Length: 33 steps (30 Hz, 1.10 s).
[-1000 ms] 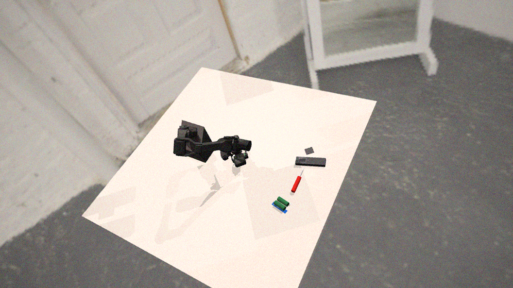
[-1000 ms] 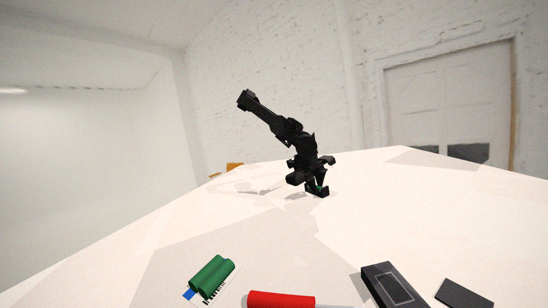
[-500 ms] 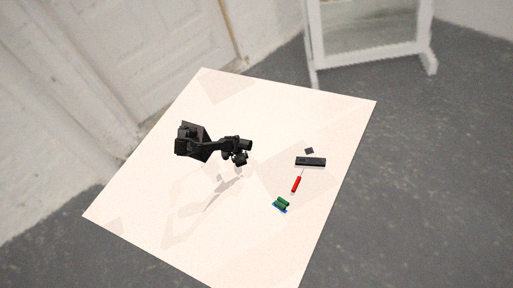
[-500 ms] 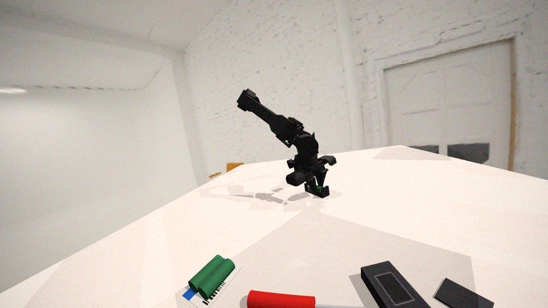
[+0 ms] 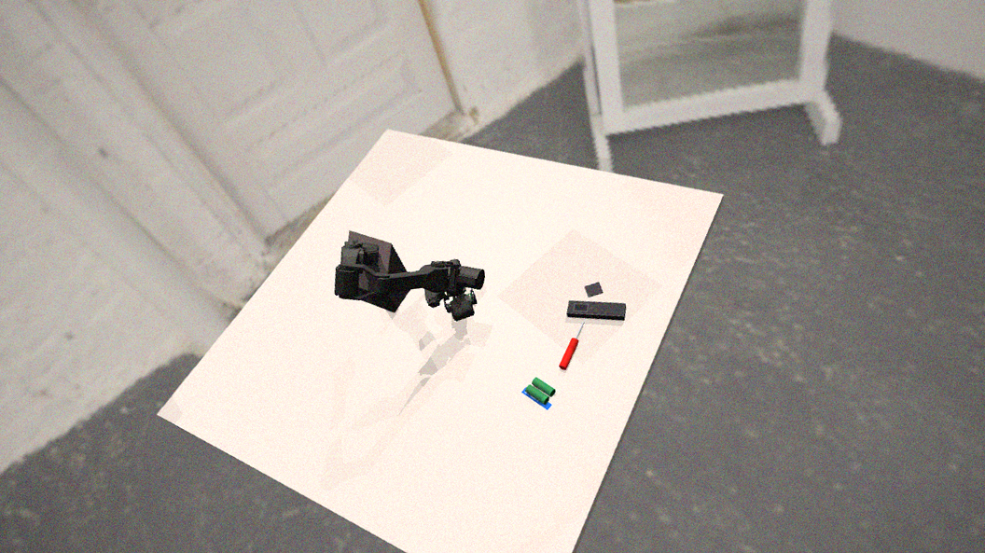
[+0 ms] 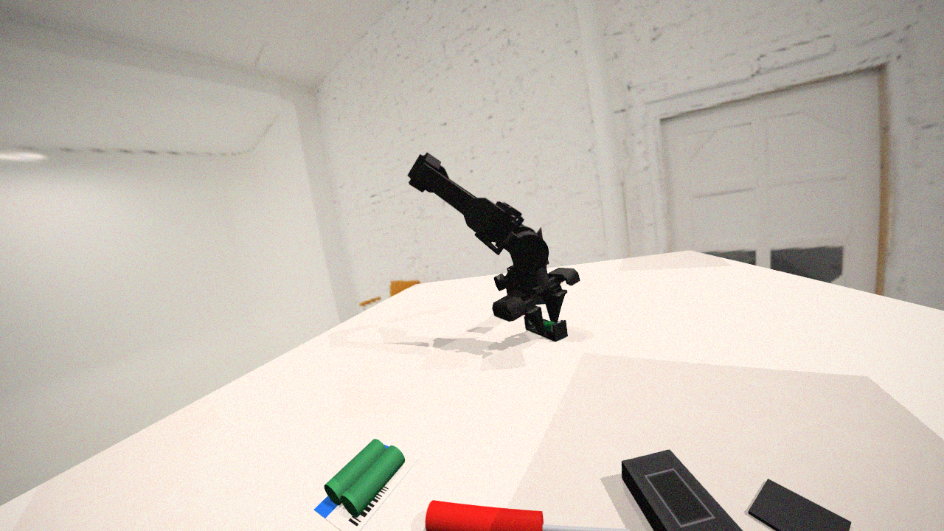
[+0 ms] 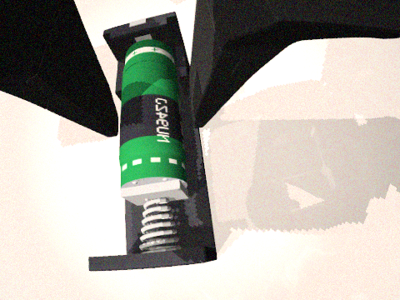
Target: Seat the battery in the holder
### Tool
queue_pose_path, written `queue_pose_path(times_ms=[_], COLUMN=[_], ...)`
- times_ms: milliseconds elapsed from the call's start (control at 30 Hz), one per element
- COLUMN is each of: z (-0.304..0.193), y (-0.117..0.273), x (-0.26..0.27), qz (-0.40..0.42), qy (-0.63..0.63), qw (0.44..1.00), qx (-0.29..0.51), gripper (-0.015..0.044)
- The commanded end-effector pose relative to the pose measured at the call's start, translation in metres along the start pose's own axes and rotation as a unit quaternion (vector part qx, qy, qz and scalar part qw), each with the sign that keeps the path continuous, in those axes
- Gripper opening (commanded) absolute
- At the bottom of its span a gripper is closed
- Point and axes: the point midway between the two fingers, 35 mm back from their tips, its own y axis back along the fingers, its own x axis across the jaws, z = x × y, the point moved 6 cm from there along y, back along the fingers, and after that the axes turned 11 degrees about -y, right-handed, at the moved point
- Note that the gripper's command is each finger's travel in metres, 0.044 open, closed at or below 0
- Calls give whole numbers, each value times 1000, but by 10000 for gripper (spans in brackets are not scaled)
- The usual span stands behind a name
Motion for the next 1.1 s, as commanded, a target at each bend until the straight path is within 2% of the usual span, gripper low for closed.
queue_pose_path(times_ms=[0,333,400,667,1067], z=[0,0,0,1,2], y=[4,15,18,85,87], x=[-1,-3,-2,-14,-14], qz=[0,0,1,-1,-1], qy=[-1,0,1,0,0], qw=[1000,1000,1000,1000,1000], qx=[0,0,-1,1,1], gripper=[178,178,231,440,440])
